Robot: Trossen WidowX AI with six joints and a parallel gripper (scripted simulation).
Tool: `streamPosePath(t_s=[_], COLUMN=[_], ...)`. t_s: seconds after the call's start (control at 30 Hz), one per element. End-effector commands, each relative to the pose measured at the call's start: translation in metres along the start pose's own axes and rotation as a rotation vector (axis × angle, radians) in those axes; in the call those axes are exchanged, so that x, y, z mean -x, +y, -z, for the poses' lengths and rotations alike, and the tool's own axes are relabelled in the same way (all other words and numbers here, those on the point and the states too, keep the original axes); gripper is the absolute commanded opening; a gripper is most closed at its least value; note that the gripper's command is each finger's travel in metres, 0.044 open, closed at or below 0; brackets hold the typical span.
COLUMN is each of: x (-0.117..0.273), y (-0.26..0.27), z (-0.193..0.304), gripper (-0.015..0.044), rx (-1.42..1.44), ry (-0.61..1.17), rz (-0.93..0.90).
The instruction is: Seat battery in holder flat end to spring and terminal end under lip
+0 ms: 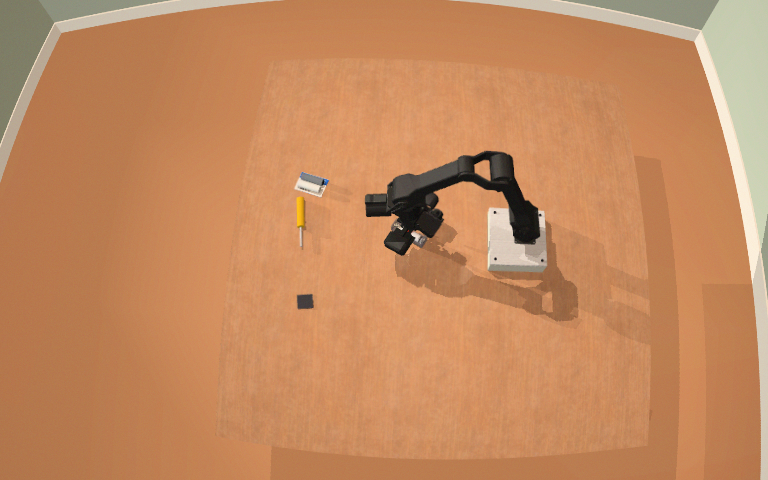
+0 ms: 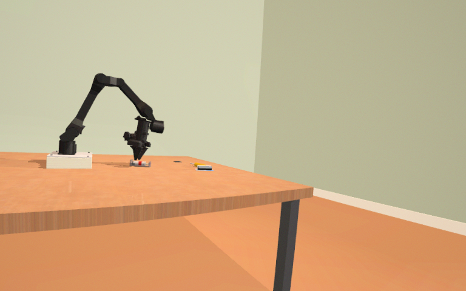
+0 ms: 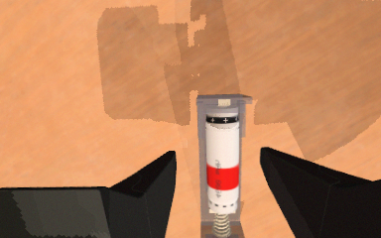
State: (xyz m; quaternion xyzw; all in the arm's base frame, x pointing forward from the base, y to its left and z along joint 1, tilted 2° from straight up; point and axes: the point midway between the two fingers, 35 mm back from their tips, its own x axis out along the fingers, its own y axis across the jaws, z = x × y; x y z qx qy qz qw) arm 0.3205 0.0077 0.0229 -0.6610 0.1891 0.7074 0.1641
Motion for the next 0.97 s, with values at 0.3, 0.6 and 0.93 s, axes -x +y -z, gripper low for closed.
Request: streamPosePath(t_s=[0.3, 0.6, 0.93], x=[0.063, 0.063, 0.063], y=[0.001, 0.001, 0.001], z=[-0.004, -0.004, -0.004], gripper=[0.0440, 0.0440, 0.0440], rx=[-0.003, -0.003, -0.003], ry=[0.028, 0.028, 0.028], rz=[0.017, 0.017, 0.017])
